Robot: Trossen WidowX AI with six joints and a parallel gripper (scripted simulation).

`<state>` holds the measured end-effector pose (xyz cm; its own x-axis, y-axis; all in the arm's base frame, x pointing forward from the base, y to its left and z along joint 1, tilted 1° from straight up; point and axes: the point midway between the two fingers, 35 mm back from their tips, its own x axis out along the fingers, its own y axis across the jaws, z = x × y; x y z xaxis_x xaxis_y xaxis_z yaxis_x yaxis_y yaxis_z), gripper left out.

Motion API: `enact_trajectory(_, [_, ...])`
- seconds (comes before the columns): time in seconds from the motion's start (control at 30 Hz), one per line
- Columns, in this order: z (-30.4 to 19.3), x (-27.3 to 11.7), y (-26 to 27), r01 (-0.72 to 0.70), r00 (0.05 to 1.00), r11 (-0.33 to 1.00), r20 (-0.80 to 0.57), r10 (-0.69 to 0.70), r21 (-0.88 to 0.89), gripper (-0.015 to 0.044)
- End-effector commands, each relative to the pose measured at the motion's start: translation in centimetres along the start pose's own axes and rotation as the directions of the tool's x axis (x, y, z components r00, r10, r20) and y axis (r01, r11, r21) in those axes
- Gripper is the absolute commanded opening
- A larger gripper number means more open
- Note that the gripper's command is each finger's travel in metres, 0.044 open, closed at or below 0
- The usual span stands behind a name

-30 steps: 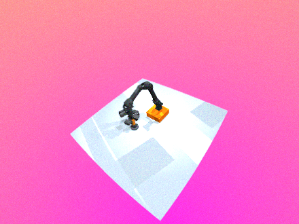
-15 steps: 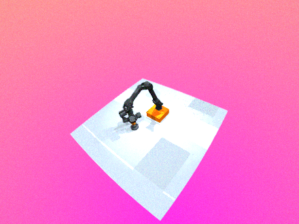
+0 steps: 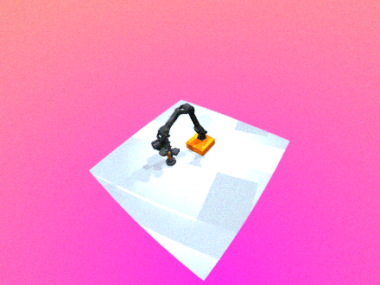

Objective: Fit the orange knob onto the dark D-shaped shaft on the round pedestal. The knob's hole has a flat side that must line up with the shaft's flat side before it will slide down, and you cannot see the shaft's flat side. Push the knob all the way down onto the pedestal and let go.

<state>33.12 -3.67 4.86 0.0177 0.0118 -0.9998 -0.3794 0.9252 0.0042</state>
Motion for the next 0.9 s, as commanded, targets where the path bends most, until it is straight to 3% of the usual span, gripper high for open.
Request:
enact_trajectory(0.0, [-0.11, -0.50, 0.13, 0.004, 1.000, 0.939, 0.003, -0.006, 0.345, 0.0000])
enact_trajectory(0.87, [0.25, -0.11, -0.19, 0.004, 1.000, 0.939, 0.003, -0.006, 0.345, 0.0000])
